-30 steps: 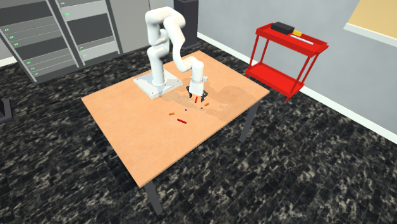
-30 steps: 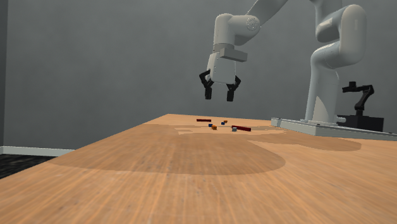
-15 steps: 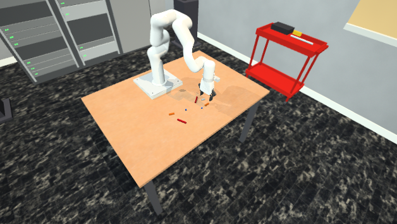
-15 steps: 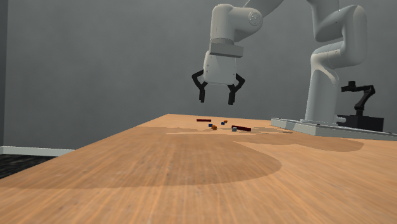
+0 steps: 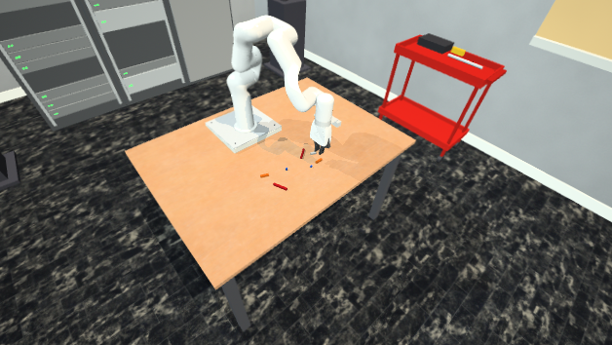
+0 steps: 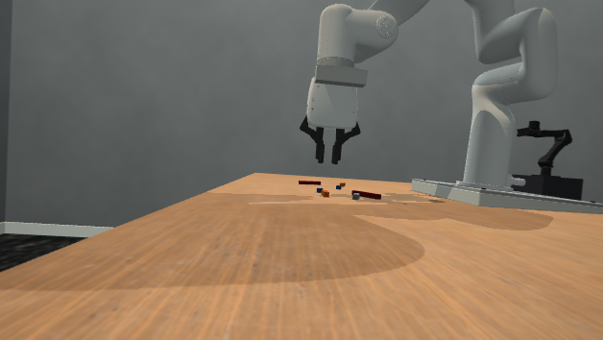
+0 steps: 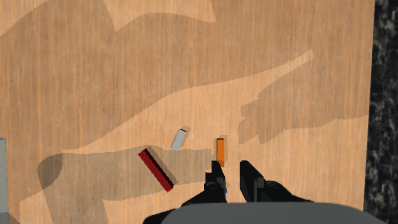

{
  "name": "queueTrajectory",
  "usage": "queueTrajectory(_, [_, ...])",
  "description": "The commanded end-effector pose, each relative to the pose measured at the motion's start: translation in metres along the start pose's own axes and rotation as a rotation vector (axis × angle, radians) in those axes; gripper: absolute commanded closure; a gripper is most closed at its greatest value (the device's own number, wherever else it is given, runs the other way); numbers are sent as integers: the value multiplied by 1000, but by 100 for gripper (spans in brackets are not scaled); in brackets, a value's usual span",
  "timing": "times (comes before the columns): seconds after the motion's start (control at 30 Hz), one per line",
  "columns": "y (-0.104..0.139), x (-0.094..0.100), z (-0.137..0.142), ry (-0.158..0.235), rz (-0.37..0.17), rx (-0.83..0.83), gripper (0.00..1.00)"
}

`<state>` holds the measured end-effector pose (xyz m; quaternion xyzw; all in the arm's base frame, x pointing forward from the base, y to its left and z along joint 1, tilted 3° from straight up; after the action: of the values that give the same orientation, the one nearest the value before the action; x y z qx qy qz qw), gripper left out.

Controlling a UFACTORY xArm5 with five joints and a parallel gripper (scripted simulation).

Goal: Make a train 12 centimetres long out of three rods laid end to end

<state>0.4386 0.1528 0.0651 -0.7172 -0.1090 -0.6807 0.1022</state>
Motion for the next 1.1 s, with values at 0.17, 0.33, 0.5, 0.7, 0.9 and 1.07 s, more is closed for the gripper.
queueTrajectory(0.17, [0,1,1,4,0,0,76])
queueTrajectory(0.33, [0,1,1,4,0,0,76])
queueTrajectory(0.5, [0,1,1,4,0,0,76])
queueTrajectory(0.7, [0,1,1,4,0,0,76])
queueTrajectory(0.9, [0,0,1,4,0,0,76])
queueTrajectory(1.07, [1,-3,1,4,0,0,76])
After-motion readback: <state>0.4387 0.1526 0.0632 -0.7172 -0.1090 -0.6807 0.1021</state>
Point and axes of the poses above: the point where the finger pads meet when closed, its own x axis back along the fingers, its own z axis across the jaws, y = z × x, the point moved 3 cm from there along x, back along the fingers, and after that the axes turned 14 degrees about x, right-handed, at the moved point
